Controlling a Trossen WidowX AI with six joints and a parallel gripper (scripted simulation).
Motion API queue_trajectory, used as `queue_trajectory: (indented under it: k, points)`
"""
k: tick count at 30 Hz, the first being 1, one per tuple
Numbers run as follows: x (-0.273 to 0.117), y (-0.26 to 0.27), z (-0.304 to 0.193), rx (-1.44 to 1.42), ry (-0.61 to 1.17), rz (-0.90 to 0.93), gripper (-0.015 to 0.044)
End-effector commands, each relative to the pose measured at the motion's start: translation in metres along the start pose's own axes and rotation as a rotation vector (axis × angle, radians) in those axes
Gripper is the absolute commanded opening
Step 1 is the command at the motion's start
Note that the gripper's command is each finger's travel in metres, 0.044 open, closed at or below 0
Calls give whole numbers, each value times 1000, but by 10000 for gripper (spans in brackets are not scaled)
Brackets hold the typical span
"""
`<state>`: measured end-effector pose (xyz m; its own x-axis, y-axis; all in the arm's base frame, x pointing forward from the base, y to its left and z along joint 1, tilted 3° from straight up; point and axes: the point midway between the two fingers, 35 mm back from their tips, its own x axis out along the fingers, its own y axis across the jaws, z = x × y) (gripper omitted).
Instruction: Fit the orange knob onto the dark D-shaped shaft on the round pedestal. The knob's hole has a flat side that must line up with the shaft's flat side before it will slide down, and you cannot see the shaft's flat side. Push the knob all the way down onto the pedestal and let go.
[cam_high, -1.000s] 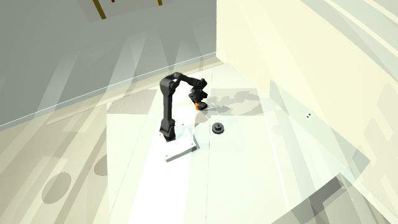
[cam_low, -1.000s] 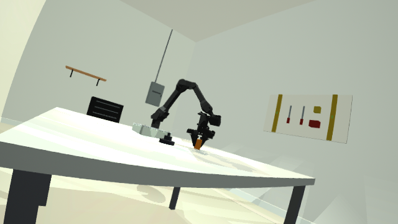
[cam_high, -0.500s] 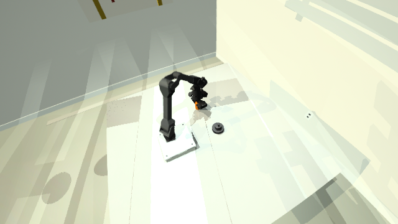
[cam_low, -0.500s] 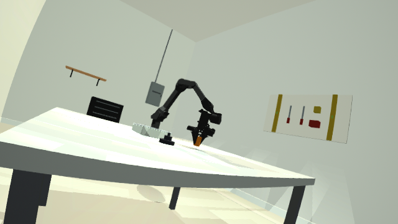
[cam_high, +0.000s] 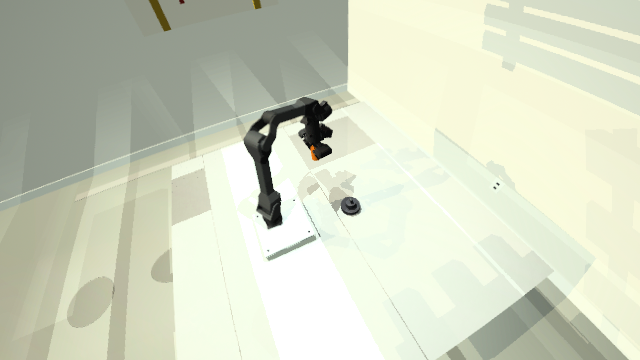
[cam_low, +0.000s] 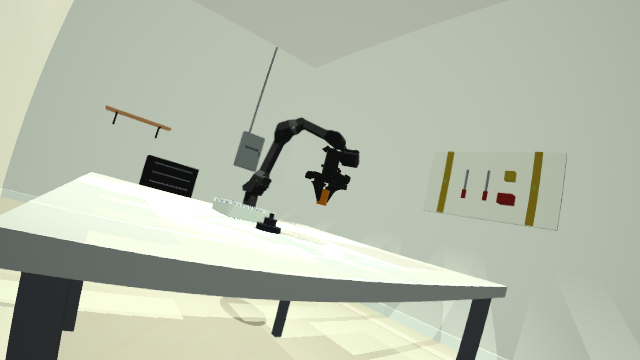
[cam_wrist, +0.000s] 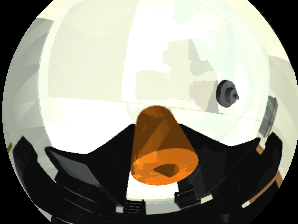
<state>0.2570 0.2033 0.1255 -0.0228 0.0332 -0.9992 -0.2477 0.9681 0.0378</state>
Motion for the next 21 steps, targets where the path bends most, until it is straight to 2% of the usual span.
queue_trajectory:
  k: [1,21]
  points:
    - [-6,-2,-2,-4,6,-1,0]
    - [6,-49,18,19,1,4,0]
